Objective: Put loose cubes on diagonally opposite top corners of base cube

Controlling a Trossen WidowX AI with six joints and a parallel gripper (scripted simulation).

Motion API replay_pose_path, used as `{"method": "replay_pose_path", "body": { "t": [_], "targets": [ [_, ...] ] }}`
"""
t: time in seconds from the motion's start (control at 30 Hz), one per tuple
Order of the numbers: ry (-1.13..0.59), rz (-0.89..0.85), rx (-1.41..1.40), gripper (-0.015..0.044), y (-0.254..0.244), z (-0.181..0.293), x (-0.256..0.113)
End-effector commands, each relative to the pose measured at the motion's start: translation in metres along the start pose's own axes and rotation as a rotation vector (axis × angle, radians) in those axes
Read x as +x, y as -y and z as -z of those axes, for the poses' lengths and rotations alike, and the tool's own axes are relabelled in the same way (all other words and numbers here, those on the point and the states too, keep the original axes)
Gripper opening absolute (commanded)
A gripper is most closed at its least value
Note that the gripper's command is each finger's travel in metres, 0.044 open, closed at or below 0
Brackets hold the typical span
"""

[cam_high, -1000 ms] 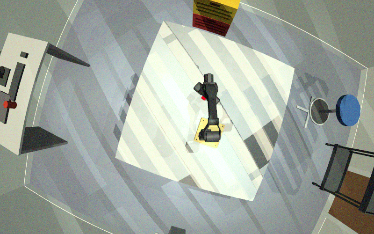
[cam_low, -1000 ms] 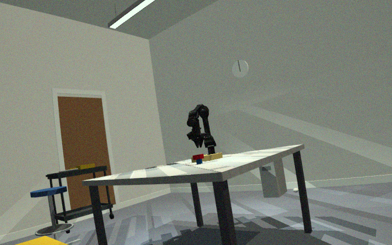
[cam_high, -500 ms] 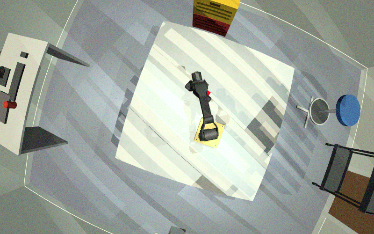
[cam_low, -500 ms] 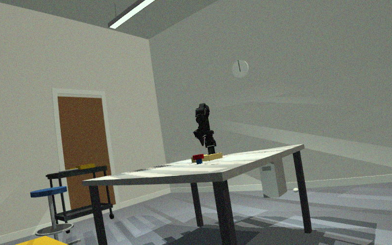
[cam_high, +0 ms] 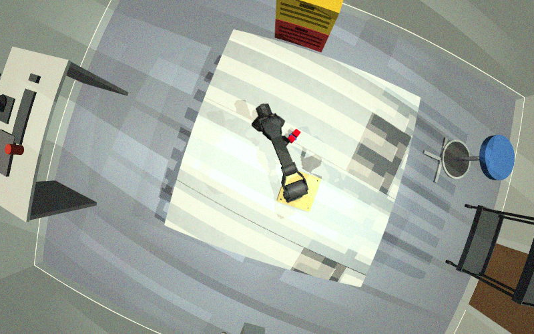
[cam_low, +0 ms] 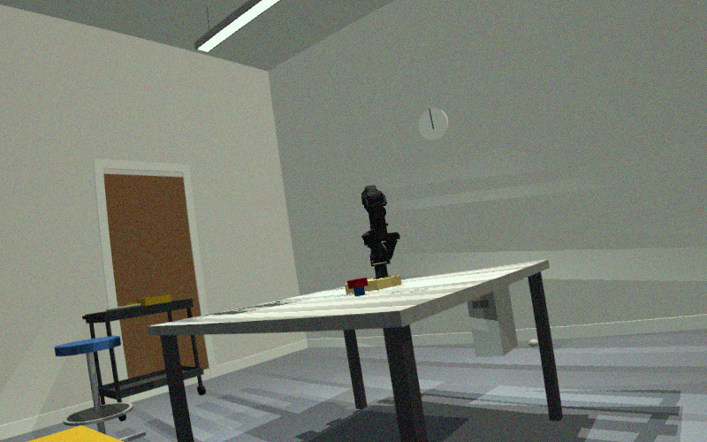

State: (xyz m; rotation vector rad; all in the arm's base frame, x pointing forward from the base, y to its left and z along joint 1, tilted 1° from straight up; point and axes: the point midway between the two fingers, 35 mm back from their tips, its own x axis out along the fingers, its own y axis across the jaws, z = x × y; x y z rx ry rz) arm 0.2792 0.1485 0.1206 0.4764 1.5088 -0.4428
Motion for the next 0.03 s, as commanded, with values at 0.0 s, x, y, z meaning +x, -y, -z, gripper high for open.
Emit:
{"method": "replay_pose_path", "body": {
  "t": [0.0],
  "targets": [
    [-0.002,0.002,0.003,0.04,0.0001,0.0005,0.0001]
  ]
}}
